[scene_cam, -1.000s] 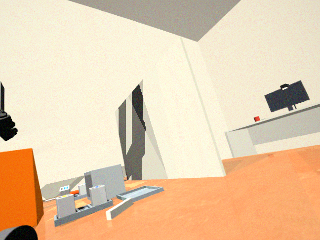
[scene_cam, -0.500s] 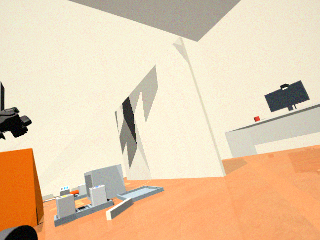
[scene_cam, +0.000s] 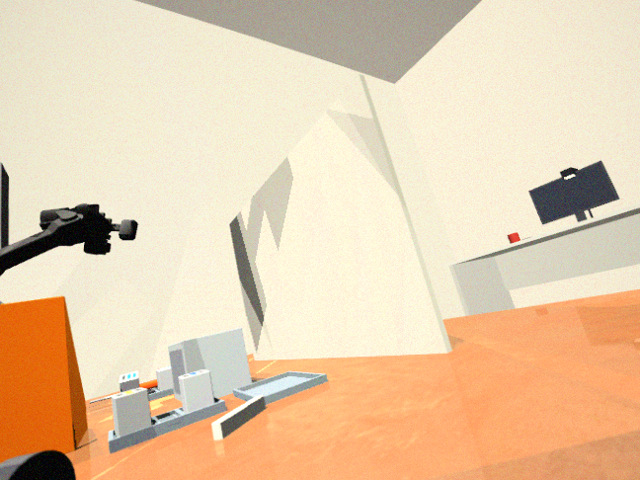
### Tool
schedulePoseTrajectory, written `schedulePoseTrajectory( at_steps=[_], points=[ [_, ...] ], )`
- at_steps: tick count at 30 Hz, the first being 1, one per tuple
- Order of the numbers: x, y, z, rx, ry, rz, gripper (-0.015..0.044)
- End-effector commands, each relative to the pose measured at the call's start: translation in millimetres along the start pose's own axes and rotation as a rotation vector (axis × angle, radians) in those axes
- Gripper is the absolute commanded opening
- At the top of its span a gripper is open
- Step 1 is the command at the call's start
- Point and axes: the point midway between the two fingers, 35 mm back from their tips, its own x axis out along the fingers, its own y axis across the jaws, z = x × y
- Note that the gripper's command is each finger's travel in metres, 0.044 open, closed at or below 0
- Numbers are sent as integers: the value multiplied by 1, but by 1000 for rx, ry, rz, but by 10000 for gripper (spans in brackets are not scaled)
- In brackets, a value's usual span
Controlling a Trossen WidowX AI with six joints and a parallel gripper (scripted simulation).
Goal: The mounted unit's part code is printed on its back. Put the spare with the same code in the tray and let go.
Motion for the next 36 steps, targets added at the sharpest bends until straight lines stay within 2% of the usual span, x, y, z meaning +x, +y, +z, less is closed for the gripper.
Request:
schedulePoseTrajectory(
  at_steps=[1,6,12,20,24,31,36],
  points=[
    [-2,52,-21,203,76,119,440],
    [-15,125,-42,473,196,279,440],
    [-47,211,-55,784,371,463,440],
    [-112,312,-50,1173,654,696,440],
    [-151,348,-42,1317,812,806,440],
    [-217,410,6,1665,1039,1070,440],
    [-261,442,56,1968,1226,1279,440]
  ],
)
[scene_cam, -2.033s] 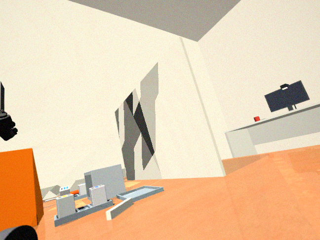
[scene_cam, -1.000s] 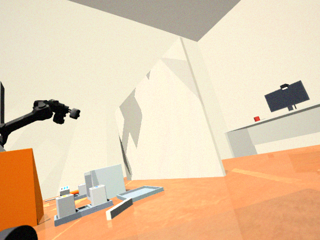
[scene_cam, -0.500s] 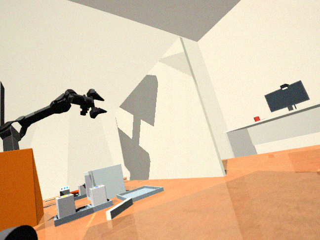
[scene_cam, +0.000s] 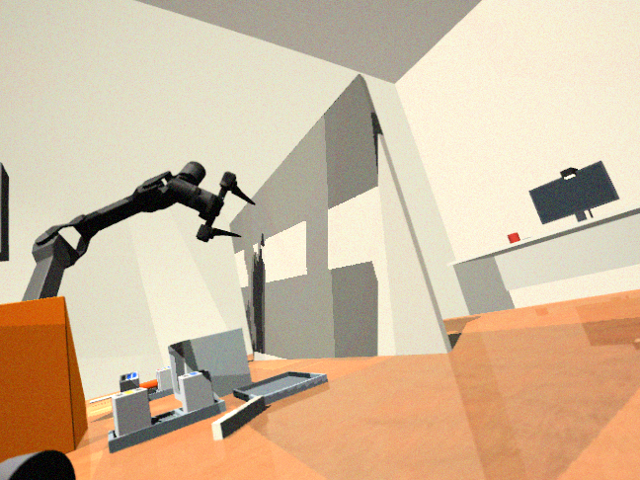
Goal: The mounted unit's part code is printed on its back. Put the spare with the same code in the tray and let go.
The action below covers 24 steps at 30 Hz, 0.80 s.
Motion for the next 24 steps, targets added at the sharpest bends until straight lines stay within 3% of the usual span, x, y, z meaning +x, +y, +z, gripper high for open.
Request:
schedulePoseTrajectory(
  at_steps=[1,12,24],
  points=[
    [27,21,-54,265,177,168,440],
    [43,107,-155,1020,744,614,440],
    [43,108,-156,1033,755,622,440]
  ],
)
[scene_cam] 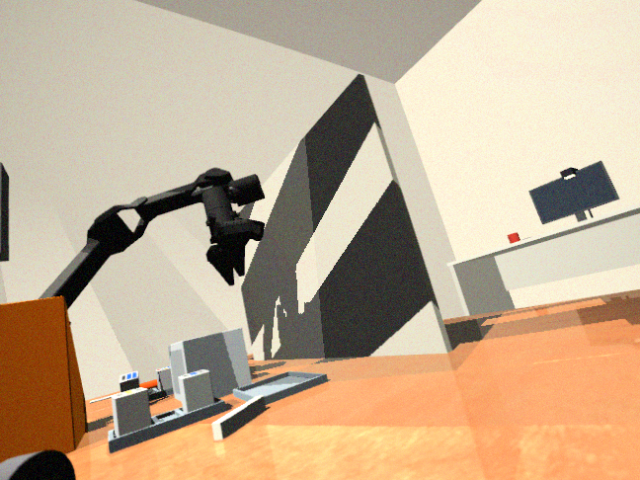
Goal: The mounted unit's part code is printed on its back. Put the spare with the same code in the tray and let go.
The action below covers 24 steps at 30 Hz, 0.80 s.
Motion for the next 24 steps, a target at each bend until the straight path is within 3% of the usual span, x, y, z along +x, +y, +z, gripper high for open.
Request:
schedulePoseTrajectory(
  at_steps=[1,14,24],
  points=[
    [-2,2,0,7,-1,3,440],
    [-1,8,0,-21,0,2,440],
    [20,145,-52,-788,34,-11,440]
  ],
)
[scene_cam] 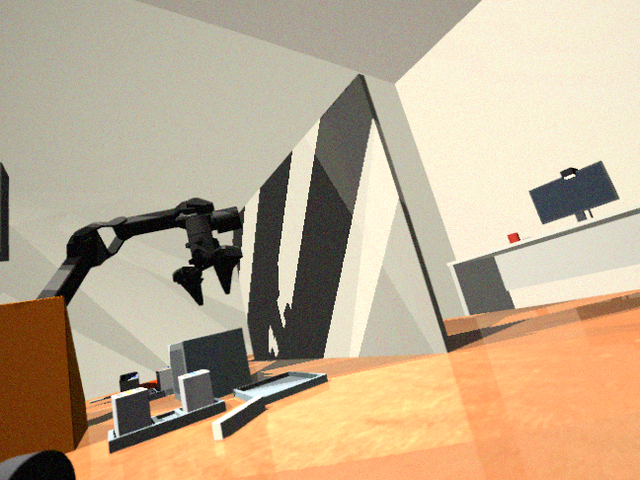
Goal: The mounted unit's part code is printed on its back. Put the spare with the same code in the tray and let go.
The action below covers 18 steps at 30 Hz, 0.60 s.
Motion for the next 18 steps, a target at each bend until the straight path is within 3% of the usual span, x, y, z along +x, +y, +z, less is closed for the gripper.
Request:
schedulePoseTrajectory(
  at_steps=[1,8,14,18],
  points=[
    [8,58,1,-339,6,1,440],
    [27,161,-24,-982,-18,59,440],
    [28,171,-29,-1038,-24,69,440],
    [44,168,-31,-1039,-24,68,335]
  ],
)
